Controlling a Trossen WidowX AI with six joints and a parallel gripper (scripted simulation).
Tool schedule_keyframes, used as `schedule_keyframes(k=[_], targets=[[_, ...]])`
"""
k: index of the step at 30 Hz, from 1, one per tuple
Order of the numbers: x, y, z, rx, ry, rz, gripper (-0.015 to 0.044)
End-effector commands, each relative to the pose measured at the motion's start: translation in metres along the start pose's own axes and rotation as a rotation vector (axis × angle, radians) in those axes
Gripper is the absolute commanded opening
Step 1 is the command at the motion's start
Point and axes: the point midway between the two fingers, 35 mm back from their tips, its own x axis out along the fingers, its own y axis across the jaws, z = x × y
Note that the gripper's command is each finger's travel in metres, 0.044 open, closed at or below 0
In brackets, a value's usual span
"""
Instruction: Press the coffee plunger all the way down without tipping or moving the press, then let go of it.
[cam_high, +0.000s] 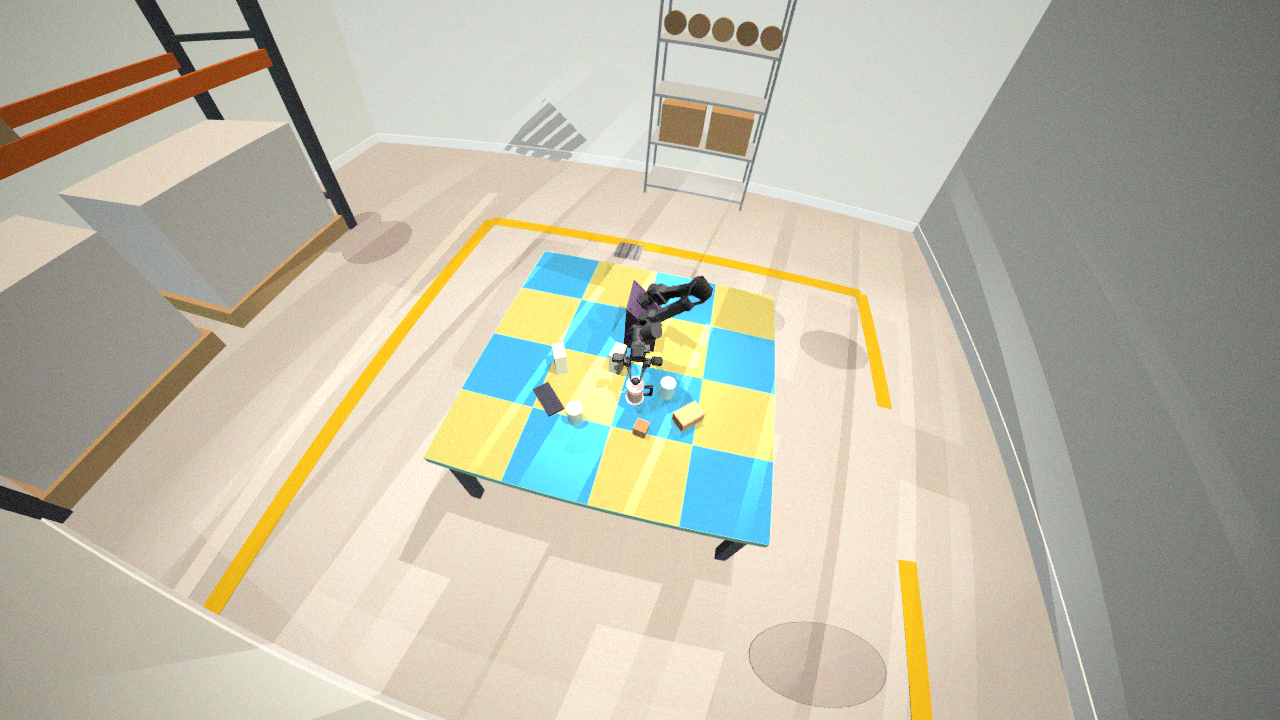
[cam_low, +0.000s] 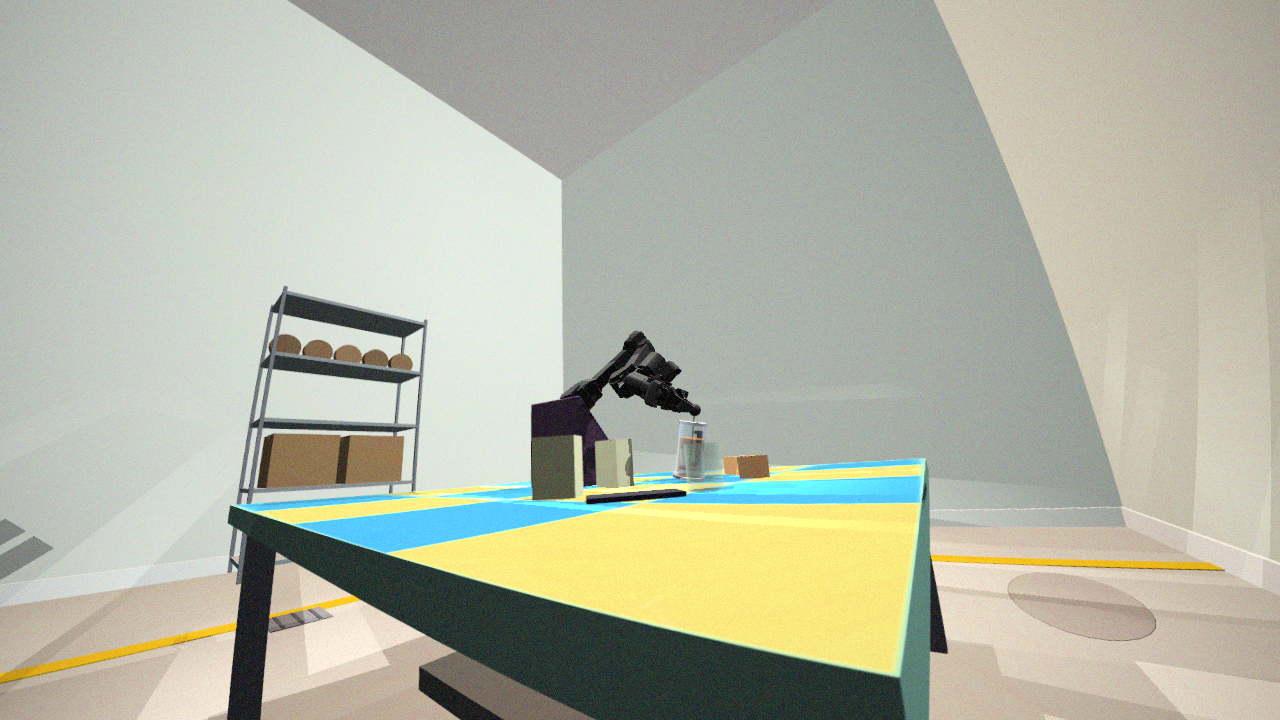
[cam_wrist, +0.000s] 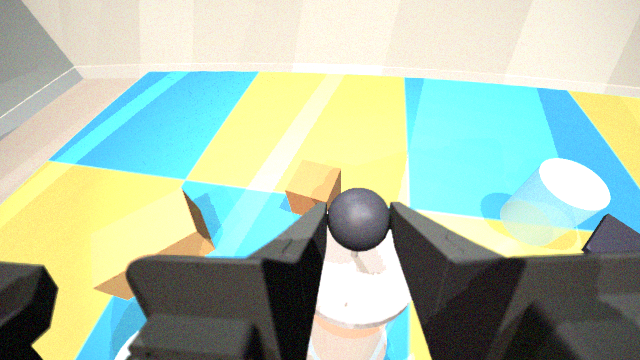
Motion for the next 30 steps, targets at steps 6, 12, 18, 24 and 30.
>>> schedule_keyframes(k=[6,12,18,24,30], targets=[[0.000,0.000,0.000,0.000,0.000,0.000,0.0119],[0.000,0.000,0.000,0.000,0.000,0.000,0.0197],[0.000,0.000,0.000,0.000,0.000,0.000,0.0355],[0.000,0.000,0.000,0.000,0.000,0.000,0.0440],[-0.022,0.001,0.022,-0.003,0.007,-0.003,0.0440]])
